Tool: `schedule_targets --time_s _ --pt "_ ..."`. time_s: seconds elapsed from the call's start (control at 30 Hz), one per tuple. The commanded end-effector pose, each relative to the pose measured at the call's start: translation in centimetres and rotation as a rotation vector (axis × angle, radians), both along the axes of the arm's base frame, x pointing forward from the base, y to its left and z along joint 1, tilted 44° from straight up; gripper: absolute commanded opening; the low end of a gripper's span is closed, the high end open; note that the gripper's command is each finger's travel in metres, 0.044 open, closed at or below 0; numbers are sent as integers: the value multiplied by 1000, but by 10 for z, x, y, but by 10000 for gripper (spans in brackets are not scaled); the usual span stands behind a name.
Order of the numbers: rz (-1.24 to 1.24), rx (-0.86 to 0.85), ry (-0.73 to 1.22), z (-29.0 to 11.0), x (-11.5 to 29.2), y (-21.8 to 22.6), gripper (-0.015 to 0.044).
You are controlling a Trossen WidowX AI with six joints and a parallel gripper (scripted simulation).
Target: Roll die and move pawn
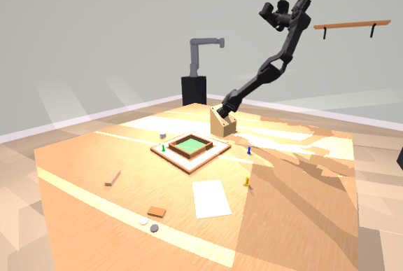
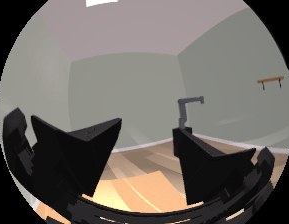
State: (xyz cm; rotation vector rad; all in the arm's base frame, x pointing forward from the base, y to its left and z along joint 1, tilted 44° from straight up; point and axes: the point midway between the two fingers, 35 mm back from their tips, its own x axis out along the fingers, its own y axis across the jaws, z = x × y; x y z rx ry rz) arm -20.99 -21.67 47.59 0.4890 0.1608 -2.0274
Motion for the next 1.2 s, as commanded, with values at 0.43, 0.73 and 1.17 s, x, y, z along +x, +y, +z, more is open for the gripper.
schedule_targets --time_s 0.43,0.73,1.17 --pt "668 352 -9 -154 75 -170 275" --pt "927 482 -26 -224 148 -213 275" --pt "1511 742 44 -382 309 -221 275"
